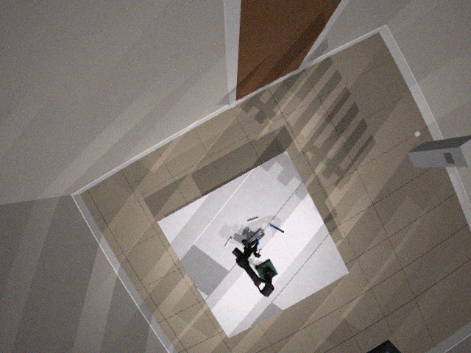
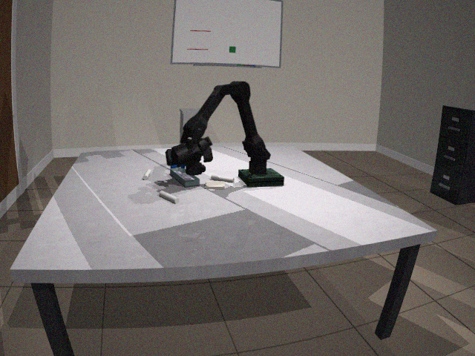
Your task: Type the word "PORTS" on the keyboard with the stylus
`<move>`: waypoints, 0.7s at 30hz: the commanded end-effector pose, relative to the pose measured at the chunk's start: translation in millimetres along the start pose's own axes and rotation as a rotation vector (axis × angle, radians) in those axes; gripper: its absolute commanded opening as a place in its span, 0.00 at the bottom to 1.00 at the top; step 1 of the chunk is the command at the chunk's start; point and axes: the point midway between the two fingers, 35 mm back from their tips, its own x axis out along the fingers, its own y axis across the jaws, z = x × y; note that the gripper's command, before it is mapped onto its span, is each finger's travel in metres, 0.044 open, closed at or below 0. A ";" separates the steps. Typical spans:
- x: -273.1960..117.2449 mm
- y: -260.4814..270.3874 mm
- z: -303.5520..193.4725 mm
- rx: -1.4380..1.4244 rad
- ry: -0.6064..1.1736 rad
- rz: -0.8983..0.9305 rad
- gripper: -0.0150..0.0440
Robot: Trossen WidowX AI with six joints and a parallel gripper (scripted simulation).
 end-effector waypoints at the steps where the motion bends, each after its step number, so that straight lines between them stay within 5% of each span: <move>1: 1.6 -0.1 1.6 -0.003 0.006 -0.002 0.39; 21: 4.0 -0.1 5.8 -0.003 0.006 -0.002 0.39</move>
